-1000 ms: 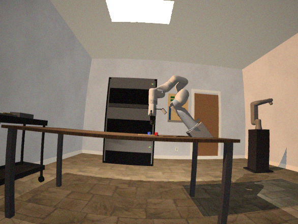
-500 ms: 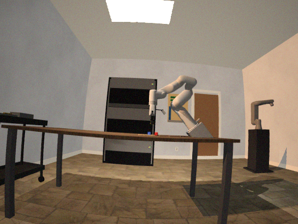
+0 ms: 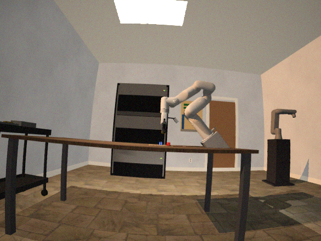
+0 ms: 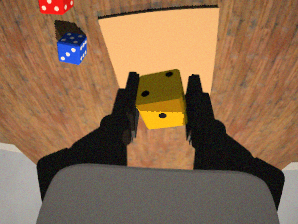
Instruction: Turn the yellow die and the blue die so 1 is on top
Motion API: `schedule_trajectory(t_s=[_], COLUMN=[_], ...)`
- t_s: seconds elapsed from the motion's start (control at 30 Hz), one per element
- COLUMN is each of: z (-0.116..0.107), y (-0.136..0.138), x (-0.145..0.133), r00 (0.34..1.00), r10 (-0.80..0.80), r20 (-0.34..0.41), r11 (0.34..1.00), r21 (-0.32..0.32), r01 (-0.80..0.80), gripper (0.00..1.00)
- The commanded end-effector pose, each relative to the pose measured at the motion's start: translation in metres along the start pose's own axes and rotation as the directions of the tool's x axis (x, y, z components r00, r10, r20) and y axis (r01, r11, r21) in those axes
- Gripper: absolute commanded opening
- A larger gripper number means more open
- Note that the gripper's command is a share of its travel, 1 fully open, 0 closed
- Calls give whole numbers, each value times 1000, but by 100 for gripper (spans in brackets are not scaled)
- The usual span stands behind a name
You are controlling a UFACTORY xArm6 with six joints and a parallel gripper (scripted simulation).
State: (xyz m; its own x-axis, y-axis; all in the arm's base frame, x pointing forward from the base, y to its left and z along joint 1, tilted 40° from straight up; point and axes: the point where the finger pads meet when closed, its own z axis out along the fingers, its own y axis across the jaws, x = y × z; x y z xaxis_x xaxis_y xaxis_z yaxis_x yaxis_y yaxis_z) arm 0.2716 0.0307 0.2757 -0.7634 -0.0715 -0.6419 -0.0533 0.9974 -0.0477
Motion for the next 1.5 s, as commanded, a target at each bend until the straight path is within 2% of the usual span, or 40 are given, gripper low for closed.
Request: schedule_trajectory(t_s=[0.0, 0.2, 0.53, 0.6, 0.9, 1.47], z=[0, 11, 57, 57, 89, 95], y=[0, 0, 0, 0, 0, 0], x=[-1, -1, -1, -1, -1, -1], r00=[1000, 1000, 1000, 1000, 1000, 1000], r10=[-3, -3, -3, -3, -3, -3], r20=[-1, -2, -2, -2, -2, -2], r11=[1000, 1000, 1000, 1000, 1000, 1000], r21=[-15, -15, -15, -15, -15, -15], r01=[3, 3, 3, 3, 3, 3], gripper=[27, 27, 27, 27, 27, 27])
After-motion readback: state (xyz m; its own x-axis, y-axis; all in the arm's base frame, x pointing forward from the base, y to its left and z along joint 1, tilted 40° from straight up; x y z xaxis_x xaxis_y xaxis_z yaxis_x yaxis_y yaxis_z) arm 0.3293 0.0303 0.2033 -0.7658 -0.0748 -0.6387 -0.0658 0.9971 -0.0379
